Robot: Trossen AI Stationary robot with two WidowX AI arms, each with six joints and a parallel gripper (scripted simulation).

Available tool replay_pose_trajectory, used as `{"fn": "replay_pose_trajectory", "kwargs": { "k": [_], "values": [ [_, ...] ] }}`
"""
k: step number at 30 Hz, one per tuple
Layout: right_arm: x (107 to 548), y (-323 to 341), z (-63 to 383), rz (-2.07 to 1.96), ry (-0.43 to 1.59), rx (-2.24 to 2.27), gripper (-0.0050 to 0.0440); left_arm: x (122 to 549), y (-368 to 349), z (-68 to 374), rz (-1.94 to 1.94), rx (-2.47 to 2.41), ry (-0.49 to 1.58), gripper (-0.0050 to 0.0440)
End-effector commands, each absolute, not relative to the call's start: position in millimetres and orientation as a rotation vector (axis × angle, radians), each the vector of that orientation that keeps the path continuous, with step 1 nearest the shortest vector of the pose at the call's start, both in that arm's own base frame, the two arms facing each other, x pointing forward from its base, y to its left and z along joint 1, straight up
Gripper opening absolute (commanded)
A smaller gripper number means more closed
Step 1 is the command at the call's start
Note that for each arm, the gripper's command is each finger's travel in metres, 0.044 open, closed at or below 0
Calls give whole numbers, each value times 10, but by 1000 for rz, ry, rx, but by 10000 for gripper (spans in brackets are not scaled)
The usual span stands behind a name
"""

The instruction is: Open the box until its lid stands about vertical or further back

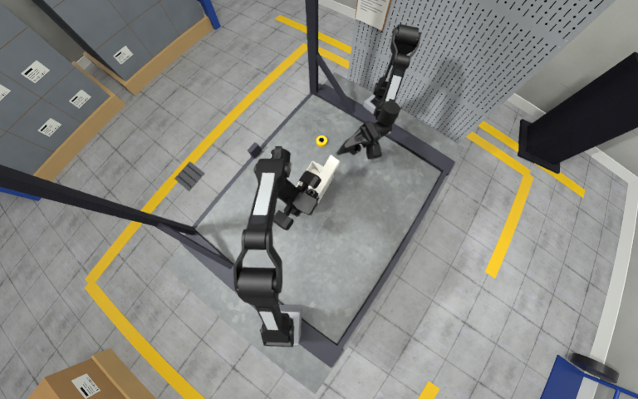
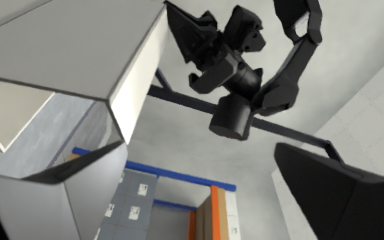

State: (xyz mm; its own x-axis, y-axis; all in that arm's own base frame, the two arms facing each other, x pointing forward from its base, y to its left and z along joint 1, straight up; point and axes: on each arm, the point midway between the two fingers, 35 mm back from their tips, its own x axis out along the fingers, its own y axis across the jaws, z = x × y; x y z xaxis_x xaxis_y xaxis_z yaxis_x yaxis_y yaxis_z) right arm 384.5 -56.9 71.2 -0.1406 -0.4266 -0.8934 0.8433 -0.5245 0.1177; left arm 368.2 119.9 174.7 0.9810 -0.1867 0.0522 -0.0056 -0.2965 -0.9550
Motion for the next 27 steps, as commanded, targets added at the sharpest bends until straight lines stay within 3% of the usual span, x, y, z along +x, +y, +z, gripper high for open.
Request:
{"fn": "replay_pose_trajectory", "kwargs": {
  "k": [1, 19, 27],
  "values": [
    [3631, -710, 819, -1744, 624, 1302, 60, 3763, 1200, 2053, -199, -1843, 121, 440],
    [2754, -970, 699, -1549, 916, 1558, 60, 3807, 1071, 2839, -215, -1844, 109, 440],
    [2720, -971, 692, -1537, 924, 1568, 60, 3827, 1076, 2870, -213, -1845, 107, 440]
  ]
}}
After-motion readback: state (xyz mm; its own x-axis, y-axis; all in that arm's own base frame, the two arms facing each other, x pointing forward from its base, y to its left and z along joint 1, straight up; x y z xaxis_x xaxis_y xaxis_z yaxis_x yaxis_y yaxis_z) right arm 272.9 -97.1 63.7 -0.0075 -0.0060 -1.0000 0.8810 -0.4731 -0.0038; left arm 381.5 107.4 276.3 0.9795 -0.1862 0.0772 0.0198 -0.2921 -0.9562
